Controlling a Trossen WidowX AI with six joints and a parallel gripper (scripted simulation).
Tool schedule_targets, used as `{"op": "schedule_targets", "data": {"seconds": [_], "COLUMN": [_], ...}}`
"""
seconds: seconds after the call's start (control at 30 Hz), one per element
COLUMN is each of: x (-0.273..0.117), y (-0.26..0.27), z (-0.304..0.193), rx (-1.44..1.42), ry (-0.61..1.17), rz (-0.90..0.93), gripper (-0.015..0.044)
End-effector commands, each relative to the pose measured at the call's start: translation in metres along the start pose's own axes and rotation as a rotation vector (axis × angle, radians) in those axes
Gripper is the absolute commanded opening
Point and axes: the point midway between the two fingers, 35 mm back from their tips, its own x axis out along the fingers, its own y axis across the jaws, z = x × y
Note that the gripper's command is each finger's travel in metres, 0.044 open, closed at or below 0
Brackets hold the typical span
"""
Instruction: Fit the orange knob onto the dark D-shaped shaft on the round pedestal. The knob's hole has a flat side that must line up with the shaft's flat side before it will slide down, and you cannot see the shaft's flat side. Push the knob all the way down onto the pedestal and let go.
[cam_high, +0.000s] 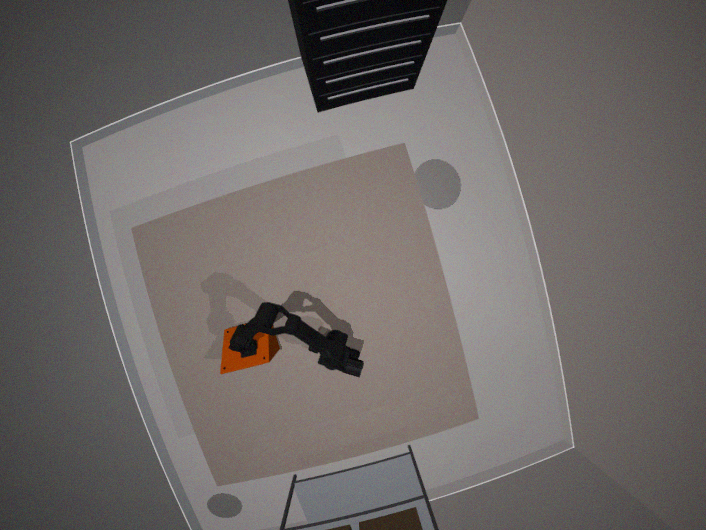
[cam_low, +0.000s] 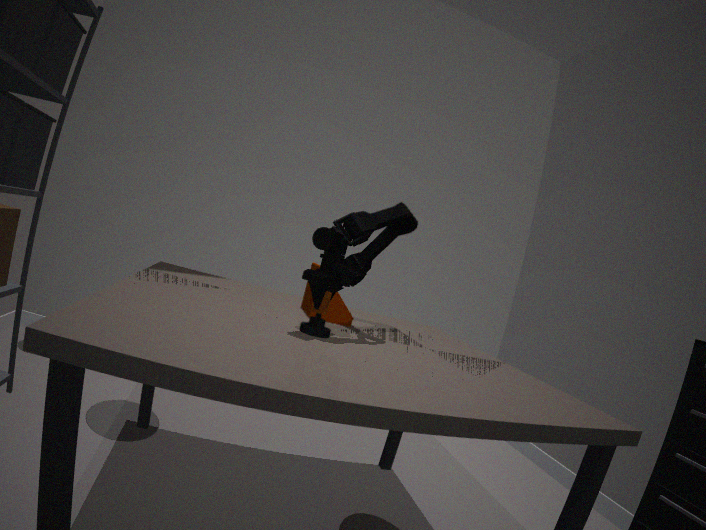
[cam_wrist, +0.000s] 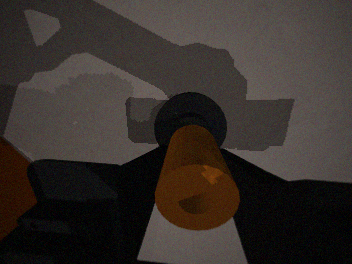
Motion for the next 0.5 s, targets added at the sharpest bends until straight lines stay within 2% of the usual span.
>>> {"op": "schedule_targets", "data": {"seconds": [0.0,0.47], "x": [-0.0024,-0.0022], "y": [0.0,0.0044], "z": [0.0012,-0.0001], "rx": [-0.009,-0.218], "ry": [-0.003,-0.002], "rz": [-0.002,-0.002], "gripper": [0.0,0.0]}}
